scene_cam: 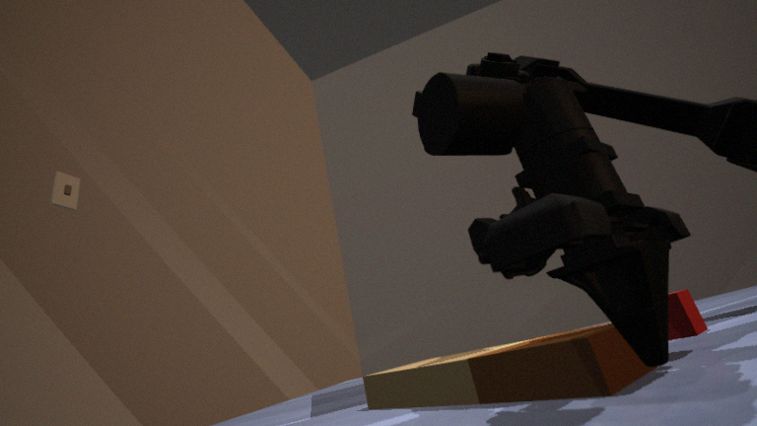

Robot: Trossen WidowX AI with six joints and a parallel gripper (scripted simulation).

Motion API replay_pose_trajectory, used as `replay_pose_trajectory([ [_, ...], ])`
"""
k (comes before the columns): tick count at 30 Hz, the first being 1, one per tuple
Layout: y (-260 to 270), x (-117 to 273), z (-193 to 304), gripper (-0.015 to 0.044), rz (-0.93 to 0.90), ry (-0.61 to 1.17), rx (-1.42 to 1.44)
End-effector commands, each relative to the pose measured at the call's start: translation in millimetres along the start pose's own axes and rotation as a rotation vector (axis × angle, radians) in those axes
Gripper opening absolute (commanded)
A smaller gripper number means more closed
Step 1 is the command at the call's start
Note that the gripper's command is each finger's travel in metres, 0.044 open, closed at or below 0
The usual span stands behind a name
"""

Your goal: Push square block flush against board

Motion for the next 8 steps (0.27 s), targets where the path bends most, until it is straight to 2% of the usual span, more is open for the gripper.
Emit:
replay_pose_trajectory([
  [1,-0.7,1.7,-6.9,0.0000,-0.004,-0.008,-0.008],
  [8,1.5,1.9,1.5,0.0000,-0.004,-0.007,-0.007],
])
Point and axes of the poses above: the point midway between the two fingers, 35 mm back from their tips, its own x axis back along the fingers, its own y axis across the jaws, z = x × y, the point moved 4 cm from there along x, back along the fingers, and after that the axes turned 10 degrees about x, right-handed, at the moved point
